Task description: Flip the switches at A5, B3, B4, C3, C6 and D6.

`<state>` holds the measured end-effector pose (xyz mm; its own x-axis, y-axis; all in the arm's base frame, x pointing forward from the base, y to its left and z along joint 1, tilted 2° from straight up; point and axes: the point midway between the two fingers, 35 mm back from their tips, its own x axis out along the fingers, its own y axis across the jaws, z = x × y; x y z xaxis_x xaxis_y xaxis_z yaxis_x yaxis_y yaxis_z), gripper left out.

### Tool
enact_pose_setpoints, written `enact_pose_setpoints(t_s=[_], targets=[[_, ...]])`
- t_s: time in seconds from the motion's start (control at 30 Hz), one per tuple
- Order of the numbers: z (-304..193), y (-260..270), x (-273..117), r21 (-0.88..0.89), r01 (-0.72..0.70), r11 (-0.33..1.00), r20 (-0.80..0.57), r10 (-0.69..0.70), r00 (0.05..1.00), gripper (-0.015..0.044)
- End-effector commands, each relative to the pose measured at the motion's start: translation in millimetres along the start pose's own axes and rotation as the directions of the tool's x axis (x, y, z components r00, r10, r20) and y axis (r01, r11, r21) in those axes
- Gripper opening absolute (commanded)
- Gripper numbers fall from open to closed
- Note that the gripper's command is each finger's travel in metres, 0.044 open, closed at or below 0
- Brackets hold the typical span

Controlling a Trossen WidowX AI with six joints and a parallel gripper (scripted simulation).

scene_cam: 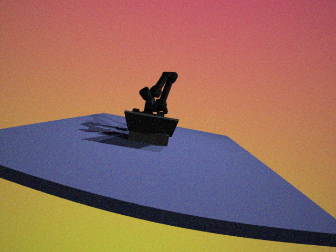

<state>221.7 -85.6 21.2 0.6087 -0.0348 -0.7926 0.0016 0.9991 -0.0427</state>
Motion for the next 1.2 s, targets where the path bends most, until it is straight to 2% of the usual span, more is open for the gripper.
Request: enact_pose_setpoints(t_s=[0.0,0.13,0.37,0.63,1.0,1.17], targets=[[-1,0,1,0.007,0.003,1.000,-0.004,-0.003,1.000,0.0000],[1,-1,-5,0.000,0.000,1.000,-0.003,0.000,1.000,0.0000],[2,0,-63,0.006,0.004,1.000,-0.032,-0.003,0.999,0.0000],[5,2,-64,0.006,0.002,1.000,-0.037,-0.002,0.999,0.0000],[69,58,-68,0.010,-0.001,1.000,-0.032,0.002,0.999,0.0000],[72,62,-69,0.011,-0.002,1.000,-0.027,0.003,1.000,0.0000]])
